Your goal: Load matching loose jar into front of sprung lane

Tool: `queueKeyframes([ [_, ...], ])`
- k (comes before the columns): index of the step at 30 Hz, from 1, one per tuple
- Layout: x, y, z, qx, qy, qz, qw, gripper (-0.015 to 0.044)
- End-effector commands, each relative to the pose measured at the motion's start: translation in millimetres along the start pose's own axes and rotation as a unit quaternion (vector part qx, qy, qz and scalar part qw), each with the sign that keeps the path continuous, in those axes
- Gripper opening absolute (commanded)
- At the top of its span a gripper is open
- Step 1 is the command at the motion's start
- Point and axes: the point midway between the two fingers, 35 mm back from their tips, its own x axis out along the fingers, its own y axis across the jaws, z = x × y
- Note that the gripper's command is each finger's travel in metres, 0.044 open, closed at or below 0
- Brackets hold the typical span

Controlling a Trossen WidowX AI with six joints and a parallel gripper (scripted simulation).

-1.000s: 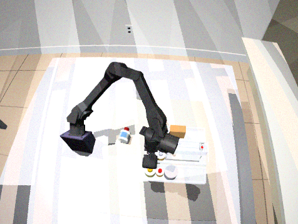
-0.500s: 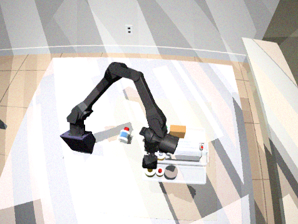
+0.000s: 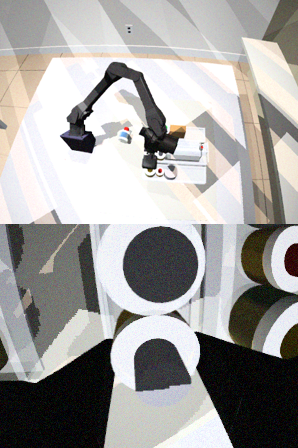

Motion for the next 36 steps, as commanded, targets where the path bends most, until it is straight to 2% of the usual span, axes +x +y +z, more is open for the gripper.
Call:
queueKeyframes([
  [1, -0.2, 0.8, 1.6, -0.002, -0.005, 0.002, 1.000, 0.0000],
  [36, 0.2, -0.1, -6.2, -0.002, -0.004, 0.002, 1.000, 0.0000],
])
